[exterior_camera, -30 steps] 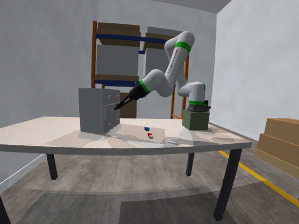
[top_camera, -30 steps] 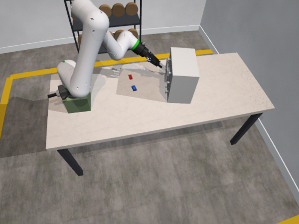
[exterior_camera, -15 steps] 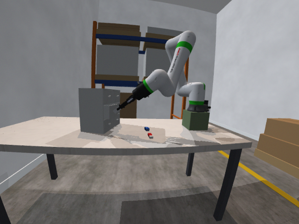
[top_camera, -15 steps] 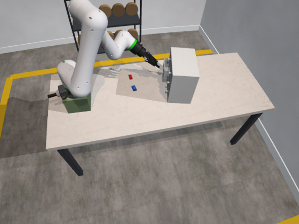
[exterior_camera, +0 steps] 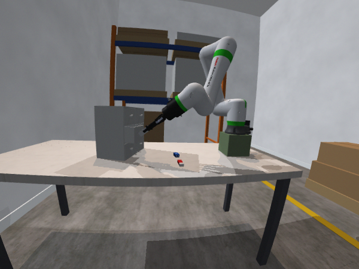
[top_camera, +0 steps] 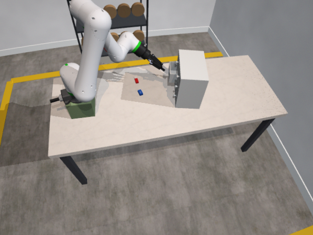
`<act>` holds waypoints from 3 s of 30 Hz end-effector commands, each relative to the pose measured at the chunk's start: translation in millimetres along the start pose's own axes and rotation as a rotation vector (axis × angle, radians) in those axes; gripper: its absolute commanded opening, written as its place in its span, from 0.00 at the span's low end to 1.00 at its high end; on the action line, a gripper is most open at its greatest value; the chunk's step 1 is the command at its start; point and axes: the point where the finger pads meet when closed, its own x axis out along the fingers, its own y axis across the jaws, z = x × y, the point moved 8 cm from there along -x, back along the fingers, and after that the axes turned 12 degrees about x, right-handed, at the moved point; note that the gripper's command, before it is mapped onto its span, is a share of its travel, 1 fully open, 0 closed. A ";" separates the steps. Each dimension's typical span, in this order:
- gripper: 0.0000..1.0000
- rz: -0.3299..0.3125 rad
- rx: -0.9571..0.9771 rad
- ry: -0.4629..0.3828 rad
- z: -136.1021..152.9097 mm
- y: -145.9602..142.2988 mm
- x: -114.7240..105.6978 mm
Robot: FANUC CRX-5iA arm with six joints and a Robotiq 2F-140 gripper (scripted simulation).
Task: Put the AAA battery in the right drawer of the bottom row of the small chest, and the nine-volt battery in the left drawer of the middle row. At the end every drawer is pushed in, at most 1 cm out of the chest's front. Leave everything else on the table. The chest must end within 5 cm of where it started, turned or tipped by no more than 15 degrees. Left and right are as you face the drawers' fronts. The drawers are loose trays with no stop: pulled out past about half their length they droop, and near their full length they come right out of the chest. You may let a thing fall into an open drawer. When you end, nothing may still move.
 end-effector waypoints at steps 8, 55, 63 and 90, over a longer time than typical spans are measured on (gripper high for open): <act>0.08 0.154 0.126 -0.194 -21.5 -12.8 -3.9; 0.20 0.153 0.125 -0.192 -23.7 -13.5 -7.1; 0.20 0.153 0.124 -0.191 -30.1 -15.4 -15.7; 0.20 0.158 0.120 -0.186 -64.5 -31.3 -90.8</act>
